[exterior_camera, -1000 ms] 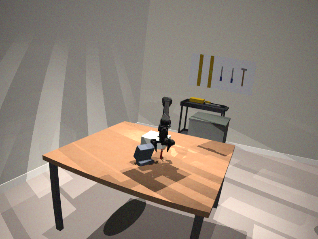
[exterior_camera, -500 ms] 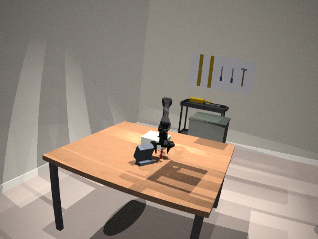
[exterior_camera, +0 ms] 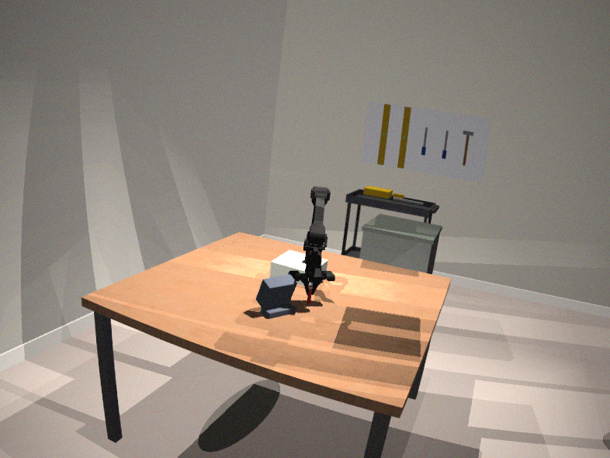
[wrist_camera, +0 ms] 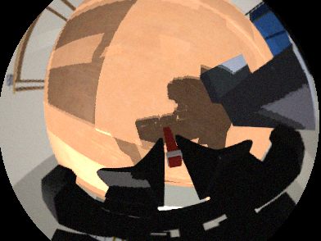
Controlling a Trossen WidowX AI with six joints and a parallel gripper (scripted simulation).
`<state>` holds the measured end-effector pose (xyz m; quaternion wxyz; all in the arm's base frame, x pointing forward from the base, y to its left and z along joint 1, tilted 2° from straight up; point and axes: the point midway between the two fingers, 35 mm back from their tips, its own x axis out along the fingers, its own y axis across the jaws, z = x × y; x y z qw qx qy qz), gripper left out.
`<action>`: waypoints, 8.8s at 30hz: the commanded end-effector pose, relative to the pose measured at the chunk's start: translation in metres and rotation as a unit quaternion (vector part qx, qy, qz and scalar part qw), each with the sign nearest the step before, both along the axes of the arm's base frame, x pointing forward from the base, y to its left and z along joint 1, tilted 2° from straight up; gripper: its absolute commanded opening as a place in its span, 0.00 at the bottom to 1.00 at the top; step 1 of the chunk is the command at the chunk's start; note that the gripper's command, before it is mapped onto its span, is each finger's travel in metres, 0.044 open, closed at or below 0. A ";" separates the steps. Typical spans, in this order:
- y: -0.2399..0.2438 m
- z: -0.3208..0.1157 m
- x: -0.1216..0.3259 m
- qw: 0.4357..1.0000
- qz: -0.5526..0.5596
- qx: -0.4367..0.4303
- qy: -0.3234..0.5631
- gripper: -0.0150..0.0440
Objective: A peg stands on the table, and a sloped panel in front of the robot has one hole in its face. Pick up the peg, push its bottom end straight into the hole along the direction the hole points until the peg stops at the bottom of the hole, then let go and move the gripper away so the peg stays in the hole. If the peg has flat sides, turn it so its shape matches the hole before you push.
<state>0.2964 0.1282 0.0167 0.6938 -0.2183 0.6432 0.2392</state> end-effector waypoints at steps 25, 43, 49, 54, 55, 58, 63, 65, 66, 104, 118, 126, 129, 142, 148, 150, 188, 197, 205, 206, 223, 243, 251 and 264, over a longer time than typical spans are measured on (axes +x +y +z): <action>-0.002 0.077 -0.005 1.000 0.000 -0.004 0.002 0.25; -0.012 0.075 -0.001 0.997 -0.070 0.024 0.034 0.25; -0.016 0.073 0.001 0.993 -0.102 0.037 0.047 0.25; -0.020 0.071 0.002 0.989 -0.128 0.047 0.059 0.25; -0.021 0.071 0.002 0.988 -0.133 0.049 0.061 0.25; -0.023 0.070 0.003 0.985 -0.149 0.056 0.068 0.25; -0.027 0.069 0.005 0.979 -0.175 0.066 0.080 0.25; -0.028 0.068 0.006 0.976 -0.186 0.070 0.084 0.25; -0.029 0.068 0.006 0.975 -0.191 0.072 0.087 0.25; -0.059 0.061 0.019 0.895 -0.383 0.149 0.173 0.25; -0.072 0.060 0.024 0.852 -0.449 0.177 0.205 0.25; -0.079 0.060 0.027 0.824 -0.485 0.192 0.222 0.25; -0.082 0.060 0.028 0.813 -0.498 0.198 0.229 0.25; -0.094 0.060 0.033 0.761 -0.552 0.223 0.256 0.25; -0.101 0.060 0.035 0.736 -0.576 0.234 0.269 0.25; -0.103 0.060 0.035 0.727 -0.583 0.238 0.273 0.25; -0.148 0.064 0.049 0.540 -0.703 0.306 0.348 0.25; -0.160 0.065 0.051 0.491 -0.723 0.321 0.365 0.25; -0.172 0.066 0.053 0.446 -0.739 0.334 0.379 0.25; -0.173 0.066 0.053 0.440 -0.741 0.336 0.381 0.25; -0.199 0.069 0.057 0.341 -0.764 0.363 0.410 0.25; -0.233 0.072 0.058 0.222 -0.775 0.393 0.442 0.25; -0.229 0.069 0.062 0.216 -0.777 0.394 0.441 0.25; -0.220 0.063 0.070 0.202 -0.778 0.397 0.443 0.25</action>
